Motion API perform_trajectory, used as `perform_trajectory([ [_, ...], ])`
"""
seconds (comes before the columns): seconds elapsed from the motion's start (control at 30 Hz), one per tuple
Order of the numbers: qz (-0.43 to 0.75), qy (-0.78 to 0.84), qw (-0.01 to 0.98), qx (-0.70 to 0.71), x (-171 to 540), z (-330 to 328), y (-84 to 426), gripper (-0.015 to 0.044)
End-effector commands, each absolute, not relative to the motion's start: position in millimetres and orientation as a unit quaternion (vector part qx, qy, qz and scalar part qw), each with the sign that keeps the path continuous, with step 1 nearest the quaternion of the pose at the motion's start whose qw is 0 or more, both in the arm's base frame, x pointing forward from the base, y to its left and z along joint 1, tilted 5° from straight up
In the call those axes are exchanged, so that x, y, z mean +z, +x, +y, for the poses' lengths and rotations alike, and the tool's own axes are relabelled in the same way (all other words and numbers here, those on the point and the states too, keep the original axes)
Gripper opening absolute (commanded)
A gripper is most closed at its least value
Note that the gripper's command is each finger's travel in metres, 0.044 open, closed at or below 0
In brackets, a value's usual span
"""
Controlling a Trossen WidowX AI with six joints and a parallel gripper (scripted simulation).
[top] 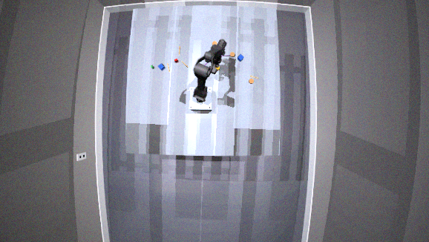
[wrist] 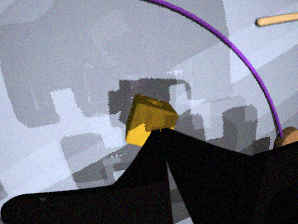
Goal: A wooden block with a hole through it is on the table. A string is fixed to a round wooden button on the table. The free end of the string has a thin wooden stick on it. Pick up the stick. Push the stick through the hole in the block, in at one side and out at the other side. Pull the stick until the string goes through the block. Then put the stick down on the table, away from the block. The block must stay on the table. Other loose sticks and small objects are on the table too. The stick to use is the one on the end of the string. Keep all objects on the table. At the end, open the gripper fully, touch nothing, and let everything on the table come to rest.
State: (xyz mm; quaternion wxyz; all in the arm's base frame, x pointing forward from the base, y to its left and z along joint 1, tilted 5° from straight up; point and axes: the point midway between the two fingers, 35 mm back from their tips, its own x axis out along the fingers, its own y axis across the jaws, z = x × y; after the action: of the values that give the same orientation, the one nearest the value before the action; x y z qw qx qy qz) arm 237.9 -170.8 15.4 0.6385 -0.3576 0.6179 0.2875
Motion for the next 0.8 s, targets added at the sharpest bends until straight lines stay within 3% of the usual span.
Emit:
perform_trajectory([
  [0.0,0.618,-0.358,0.638,0.288,15.4,-170.8,237.9,0.0000],
  [0.17,0.618,-0.358,0.638,0.288,15.4,-170.8,237.9,0.0000],
  [0.5,0.618,-0.358,0.638,0.288,15.4,-170.8,237.9,0.0245],
  [0.53,0.618,-0.358,0.638,0.288,15.4,-170.8,237.9,0.0245],
  [0.77,0.618,-0.358,0.638,0.288,15.4,-170.8,237.9,0.0061],
])
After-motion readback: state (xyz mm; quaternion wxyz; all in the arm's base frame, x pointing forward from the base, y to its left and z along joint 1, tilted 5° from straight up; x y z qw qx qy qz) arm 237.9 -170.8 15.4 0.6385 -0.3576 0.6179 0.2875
